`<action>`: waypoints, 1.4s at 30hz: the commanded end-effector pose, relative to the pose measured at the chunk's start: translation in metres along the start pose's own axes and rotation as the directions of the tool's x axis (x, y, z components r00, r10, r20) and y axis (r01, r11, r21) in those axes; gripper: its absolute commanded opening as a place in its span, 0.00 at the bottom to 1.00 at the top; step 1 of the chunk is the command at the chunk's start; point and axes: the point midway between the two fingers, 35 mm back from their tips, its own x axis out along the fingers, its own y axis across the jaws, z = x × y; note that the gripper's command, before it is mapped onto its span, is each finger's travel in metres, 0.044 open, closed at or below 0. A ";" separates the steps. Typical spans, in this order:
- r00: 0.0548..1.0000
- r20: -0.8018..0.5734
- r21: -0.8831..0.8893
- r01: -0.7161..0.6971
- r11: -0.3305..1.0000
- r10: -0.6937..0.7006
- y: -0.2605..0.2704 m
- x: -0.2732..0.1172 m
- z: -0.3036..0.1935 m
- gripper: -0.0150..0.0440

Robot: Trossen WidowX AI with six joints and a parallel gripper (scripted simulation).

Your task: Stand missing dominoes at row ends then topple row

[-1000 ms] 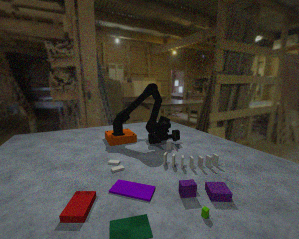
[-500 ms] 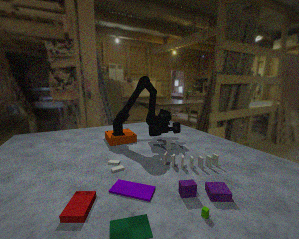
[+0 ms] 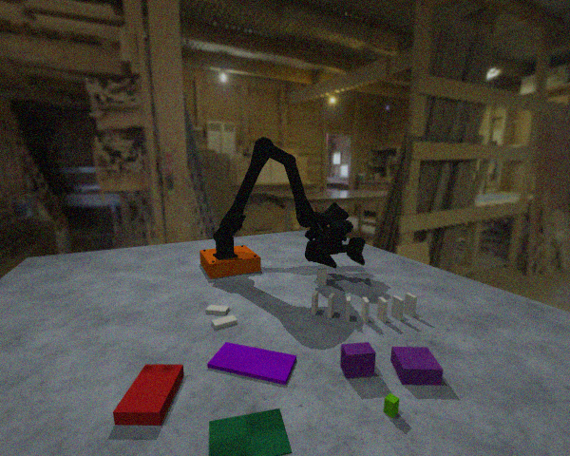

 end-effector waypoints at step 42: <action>0.333 -0.942 0.101 0.180 0.979 0.036 -0.060 -0.020 0.010 1.00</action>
